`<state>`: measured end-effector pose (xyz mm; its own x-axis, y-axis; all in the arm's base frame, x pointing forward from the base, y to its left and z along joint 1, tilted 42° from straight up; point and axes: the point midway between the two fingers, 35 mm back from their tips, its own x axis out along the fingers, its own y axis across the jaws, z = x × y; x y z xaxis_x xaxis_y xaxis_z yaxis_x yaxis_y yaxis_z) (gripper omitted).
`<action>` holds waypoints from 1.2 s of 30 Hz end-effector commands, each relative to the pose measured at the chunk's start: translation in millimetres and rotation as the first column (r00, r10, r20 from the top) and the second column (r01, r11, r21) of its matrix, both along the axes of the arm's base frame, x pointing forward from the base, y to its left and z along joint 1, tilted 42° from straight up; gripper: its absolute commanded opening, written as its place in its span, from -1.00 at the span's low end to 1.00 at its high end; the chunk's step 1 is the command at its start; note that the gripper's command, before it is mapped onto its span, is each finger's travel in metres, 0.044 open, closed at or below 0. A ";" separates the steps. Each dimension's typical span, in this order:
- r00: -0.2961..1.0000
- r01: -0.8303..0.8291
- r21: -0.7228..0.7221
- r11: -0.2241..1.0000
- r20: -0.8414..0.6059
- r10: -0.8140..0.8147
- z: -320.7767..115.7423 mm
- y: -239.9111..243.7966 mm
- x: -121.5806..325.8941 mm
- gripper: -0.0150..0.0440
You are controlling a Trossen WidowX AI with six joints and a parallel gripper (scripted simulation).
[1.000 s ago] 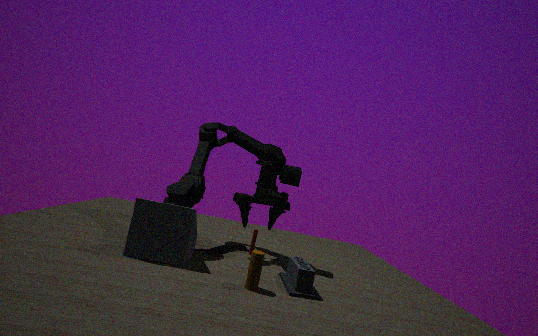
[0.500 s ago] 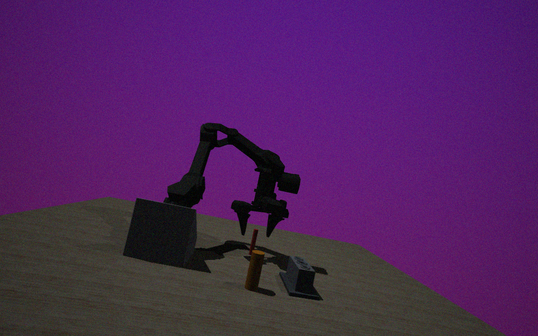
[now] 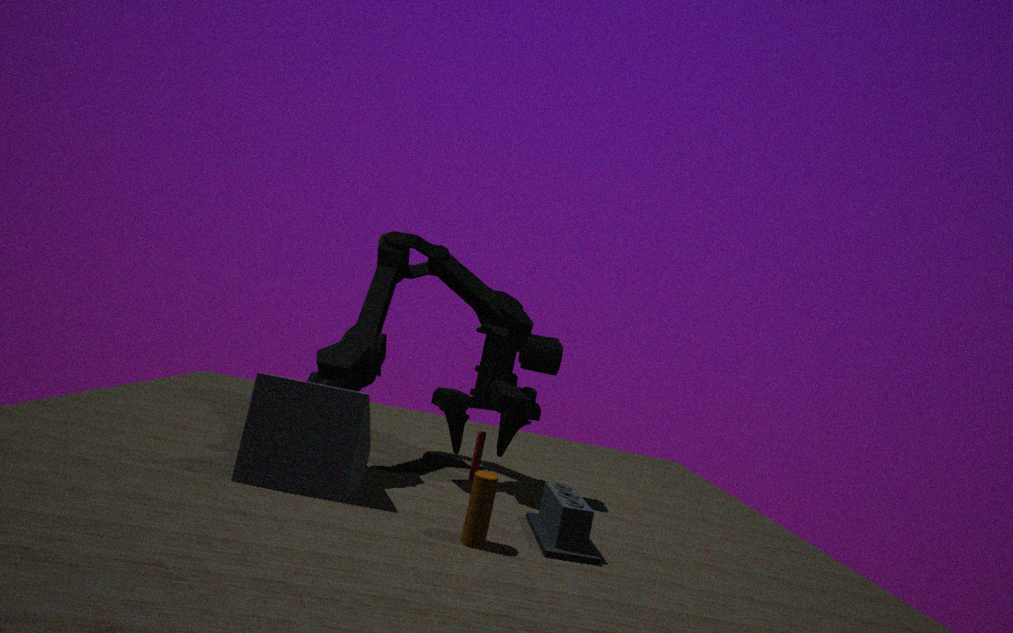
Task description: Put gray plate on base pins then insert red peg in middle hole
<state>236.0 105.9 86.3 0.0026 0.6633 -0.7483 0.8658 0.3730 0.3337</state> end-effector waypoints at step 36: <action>1.000 0.004 -0.005 1.000 -0.003 -0.004 31.0 -31.0 5.5 -0.49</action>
